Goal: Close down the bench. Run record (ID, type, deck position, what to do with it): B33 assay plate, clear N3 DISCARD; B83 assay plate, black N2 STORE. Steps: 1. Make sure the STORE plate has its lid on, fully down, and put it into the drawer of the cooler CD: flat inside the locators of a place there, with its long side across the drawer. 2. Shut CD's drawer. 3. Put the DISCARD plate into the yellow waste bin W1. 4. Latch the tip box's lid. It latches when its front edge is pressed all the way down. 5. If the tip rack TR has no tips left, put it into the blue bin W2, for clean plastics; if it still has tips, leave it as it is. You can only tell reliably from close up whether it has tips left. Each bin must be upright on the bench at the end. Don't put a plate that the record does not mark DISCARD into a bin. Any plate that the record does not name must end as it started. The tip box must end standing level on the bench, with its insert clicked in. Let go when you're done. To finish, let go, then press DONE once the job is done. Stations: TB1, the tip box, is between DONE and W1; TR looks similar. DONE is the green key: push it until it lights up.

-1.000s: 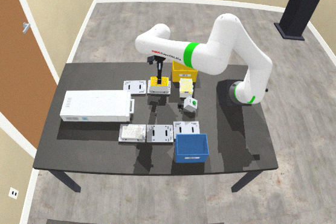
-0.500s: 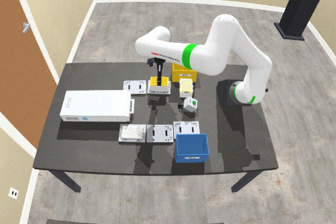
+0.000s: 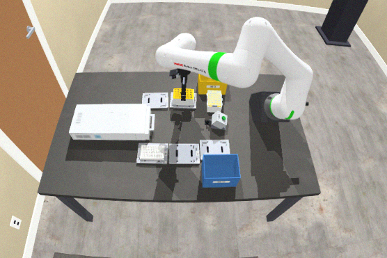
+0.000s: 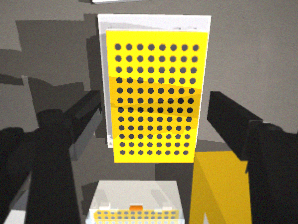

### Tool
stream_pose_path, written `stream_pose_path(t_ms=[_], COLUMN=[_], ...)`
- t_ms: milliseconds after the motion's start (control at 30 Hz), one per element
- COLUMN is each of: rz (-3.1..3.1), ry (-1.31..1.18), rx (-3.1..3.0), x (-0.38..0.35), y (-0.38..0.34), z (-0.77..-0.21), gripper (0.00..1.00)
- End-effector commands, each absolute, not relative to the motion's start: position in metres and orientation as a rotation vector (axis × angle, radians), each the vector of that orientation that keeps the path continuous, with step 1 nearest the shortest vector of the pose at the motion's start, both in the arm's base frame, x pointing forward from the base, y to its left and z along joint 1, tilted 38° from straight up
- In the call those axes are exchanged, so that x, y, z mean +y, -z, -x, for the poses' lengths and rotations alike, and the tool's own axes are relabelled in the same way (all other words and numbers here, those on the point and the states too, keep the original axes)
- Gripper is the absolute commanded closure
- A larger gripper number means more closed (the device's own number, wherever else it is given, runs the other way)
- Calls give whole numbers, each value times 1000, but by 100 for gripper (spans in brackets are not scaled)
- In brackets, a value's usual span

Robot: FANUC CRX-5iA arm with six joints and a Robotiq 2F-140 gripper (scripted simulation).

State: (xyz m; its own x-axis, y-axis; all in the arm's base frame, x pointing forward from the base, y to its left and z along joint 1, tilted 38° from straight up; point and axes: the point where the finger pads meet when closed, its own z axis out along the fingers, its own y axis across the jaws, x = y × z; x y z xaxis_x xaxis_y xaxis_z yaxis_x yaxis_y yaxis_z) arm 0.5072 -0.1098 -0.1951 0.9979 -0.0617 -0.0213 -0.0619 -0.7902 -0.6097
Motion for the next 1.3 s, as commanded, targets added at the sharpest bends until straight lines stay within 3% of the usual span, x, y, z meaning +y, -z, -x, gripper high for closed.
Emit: stream_pose_path(t_ms=[0,1267], rz=[2485,2485], ry=[1,1], rx=[86,86], x=[-107,-89], y=[199,223], z=[-508,-508], gripper=[30,30])
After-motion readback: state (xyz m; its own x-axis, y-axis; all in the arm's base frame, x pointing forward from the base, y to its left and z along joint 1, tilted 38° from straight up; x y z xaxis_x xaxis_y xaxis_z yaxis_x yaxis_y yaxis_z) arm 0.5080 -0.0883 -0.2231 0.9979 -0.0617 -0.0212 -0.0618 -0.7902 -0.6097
